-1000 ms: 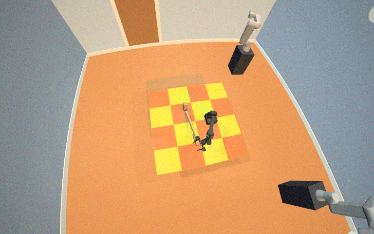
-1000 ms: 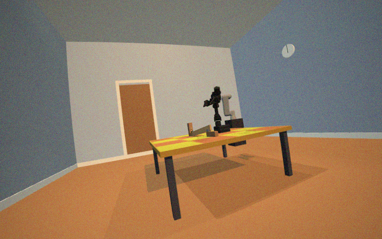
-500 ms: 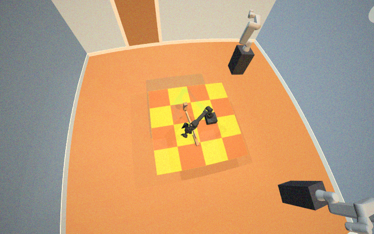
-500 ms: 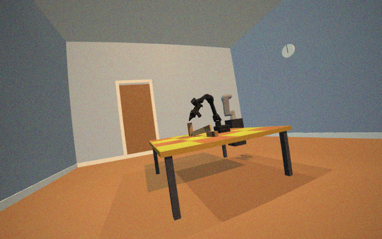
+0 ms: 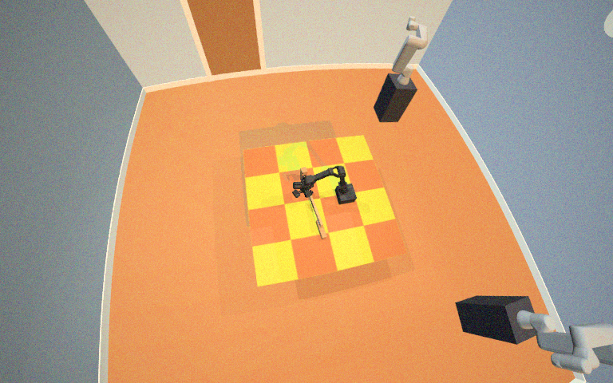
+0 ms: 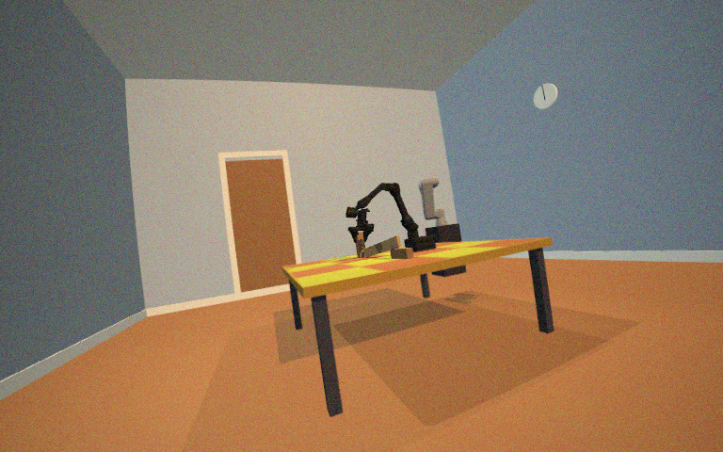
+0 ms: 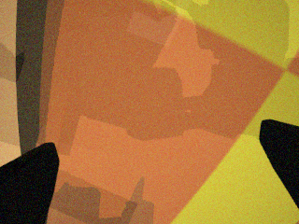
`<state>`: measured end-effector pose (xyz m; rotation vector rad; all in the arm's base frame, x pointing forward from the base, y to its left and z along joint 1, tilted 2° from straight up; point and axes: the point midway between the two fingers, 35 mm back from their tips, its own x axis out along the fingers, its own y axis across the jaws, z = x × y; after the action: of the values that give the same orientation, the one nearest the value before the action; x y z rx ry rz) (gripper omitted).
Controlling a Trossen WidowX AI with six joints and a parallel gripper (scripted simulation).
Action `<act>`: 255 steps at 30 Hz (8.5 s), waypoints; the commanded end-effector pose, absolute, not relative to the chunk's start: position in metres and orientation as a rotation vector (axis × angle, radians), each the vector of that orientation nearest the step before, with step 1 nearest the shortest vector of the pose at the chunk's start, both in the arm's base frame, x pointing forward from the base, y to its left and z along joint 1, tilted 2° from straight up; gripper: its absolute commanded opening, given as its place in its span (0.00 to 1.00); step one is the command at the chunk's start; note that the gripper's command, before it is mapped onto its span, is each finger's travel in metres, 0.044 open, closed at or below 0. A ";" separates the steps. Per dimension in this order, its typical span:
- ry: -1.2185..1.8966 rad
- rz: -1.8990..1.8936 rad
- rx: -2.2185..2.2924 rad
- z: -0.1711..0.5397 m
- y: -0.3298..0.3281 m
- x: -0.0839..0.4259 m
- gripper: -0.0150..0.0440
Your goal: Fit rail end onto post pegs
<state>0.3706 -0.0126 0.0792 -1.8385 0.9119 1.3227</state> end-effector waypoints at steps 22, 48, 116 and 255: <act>1.098 1.283 -1.375 0.037 -0.074 0.310 1.00; 1.098 1.283 -1.375 -0.005 -0.073 0.312 1.00; 1.098 1.283 -1.375 -0.001 -0.073 0.313 0.25; 1.098 1.283 -1.375 0.034 -0.075 0.310 0.25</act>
<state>0.3095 -0.0736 0.0334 -1.3735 1.1019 1.2832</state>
